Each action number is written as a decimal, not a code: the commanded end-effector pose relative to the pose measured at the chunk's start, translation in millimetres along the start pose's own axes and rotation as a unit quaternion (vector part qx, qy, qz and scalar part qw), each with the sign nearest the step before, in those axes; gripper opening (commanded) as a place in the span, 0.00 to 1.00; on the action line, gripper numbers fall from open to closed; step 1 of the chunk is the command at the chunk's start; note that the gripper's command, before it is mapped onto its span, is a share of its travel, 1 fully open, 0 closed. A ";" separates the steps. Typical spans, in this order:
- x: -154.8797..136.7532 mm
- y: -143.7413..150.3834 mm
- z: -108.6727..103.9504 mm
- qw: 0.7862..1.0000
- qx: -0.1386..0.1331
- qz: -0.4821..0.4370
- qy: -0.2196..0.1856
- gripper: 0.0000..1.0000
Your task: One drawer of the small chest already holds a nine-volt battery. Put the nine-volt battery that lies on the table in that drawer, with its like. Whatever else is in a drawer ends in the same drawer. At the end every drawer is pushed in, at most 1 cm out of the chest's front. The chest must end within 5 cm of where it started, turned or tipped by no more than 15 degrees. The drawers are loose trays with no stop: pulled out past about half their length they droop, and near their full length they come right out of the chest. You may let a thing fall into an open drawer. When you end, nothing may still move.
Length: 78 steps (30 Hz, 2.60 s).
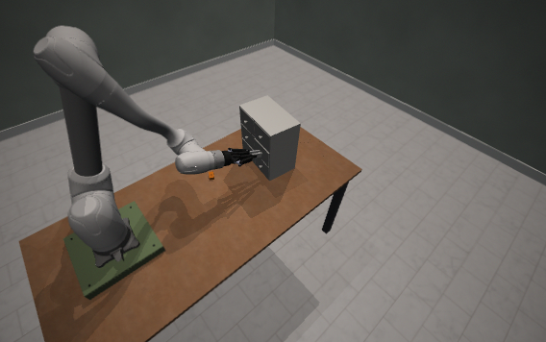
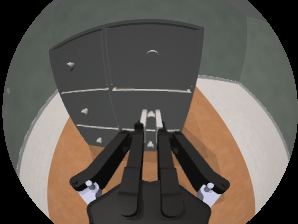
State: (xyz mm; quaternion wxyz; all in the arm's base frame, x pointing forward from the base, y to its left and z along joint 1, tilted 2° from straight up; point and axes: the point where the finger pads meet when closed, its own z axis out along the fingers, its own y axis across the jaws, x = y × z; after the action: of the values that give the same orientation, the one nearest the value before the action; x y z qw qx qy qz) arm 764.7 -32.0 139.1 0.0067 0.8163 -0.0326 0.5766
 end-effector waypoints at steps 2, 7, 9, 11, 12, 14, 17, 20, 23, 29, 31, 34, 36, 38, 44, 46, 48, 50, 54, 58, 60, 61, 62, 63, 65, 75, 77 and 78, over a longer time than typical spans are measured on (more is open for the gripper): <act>-0.4 0.0 -1.4 1.000 0.000 0.000 0.000 0.08; -2.0 0.0 -5.6 1.000 0.000 0.000 0.000 0.08; -2.7 0.0 -7.6 1.000 0.000 0.000 0.000 0.08; -3.5 0.0 -9.8 1.000 0.000 0.000 0.000 0.08; -3.9 0.0 -10.9 1.000 0.000 0.000 0.000 0.08; -4.8 0.0 -13.3 1.000 0.000 0.000 0.000 0.08; -6.1 0.0 -17.1 1.000 0.000 0.000 0.000 0.08; -6.6 0.0 -18.4 1.000 0.000 0.000 0.000 0.08; -8.1 0.0 -22.4 1.000 0.000 0.000 0.000 0.08; -11.1 0.0 -30.8 1.000 0.000 0.000 0.000 0.08; -12.1 0.0 -33.6 1.000 0.000 0.000 0.000 0.08; -13.6 0.0 -37.6 1.000 0.000 0.000 0.000 0.08; -13.6 0.0 -37.6 1.000 0.000 0.000 0.000 0.08; -14.6 0.0 -40.3 1.000 0.000 0.000 0.000 0.08; -17.2 0.0 -47.5 1.000 0.000 0.000 0.000 0.08; -18.0 0.0 -49.6 1.000 0.000 0.000 0.000 0.08; -18.7 0.0 -51.6 1.000 0.000 0.000 0.000 0.08; -19.3 0.0 -53.3 1.000 0.000 0.000 0.000 0.08; -19.9 0.0 -54.9 1.000 0.000 0.000 0.000 0.08; -20.9 0.0 -57.5 1.000 0.000 0.000 0.000 0.08; -21.2 0.0 -58.5 1.000 0.000 0.000 0.000 0.08; -21.4 0.0 -59.0 1.000 0.000 0.000 0.000 0.08; -21.5 0.0 -59.3 1.000 0.000 0.000 0.000 0.08; -21.6 0.0 -59.7 1.000 0.000 0.000 0.000 0.08; -21.8 0.0 -60.2 1.000 0.000 0.000 0.000 0.08; -22.1 0.0 -61.0 1.000 0.000 0.000 0.000 0.08; -22.1 0.0 -61.0 1.000 0.000 0.000 0.000 0.08; -22.1 0.0 -61.0 1.000 0.000 0.000 0.000 0.08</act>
State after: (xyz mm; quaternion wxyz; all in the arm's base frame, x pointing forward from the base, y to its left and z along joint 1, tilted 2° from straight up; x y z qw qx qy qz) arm 699.9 -28.0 138.6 0.0067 0.8164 -0.0326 0.5766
